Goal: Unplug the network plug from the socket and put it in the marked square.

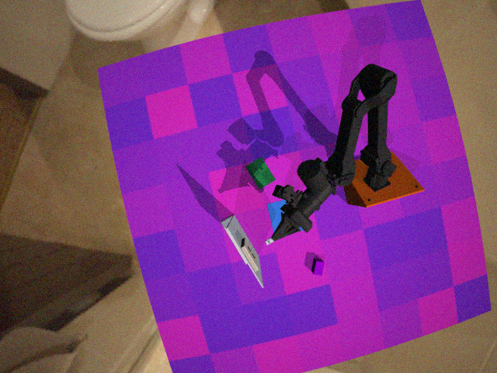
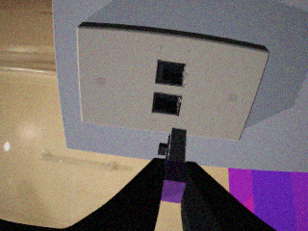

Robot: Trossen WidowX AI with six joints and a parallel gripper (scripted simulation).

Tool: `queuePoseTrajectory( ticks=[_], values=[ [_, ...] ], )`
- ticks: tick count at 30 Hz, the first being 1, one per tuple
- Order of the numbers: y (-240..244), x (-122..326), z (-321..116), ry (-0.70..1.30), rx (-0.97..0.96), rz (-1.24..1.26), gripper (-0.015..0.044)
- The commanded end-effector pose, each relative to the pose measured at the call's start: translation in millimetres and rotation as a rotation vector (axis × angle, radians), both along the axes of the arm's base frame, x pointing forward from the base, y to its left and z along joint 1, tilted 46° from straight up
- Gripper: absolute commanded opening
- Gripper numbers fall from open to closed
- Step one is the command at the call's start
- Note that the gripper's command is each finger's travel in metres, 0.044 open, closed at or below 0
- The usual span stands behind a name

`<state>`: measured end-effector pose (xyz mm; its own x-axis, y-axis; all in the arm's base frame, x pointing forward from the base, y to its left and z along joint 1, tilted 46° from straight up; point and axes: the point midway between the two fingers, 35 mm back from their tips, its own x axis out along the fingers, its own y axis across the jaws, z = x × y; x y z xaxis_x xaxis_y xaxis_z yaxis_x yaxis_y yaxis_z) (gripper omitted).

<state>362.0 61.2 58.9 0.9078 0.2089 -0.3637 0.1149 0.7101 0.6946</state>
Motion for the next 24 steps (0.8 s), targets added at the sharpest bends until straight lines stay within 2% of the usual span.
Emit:
queuePoseTrajectory(
  ticks=[1, 9, 24],
  values=[
    [-0.4, -3.8, 1.2, -0.003, 0.004, -0.006, 0.0000],
    [1.4, -4.5, 1.5, 0.000, 0.000, 0.000, 0.0000],
    [22.2, -9.2, 31.9, 0.000, 0.003, -0.003, 0.0000]
  ],
)
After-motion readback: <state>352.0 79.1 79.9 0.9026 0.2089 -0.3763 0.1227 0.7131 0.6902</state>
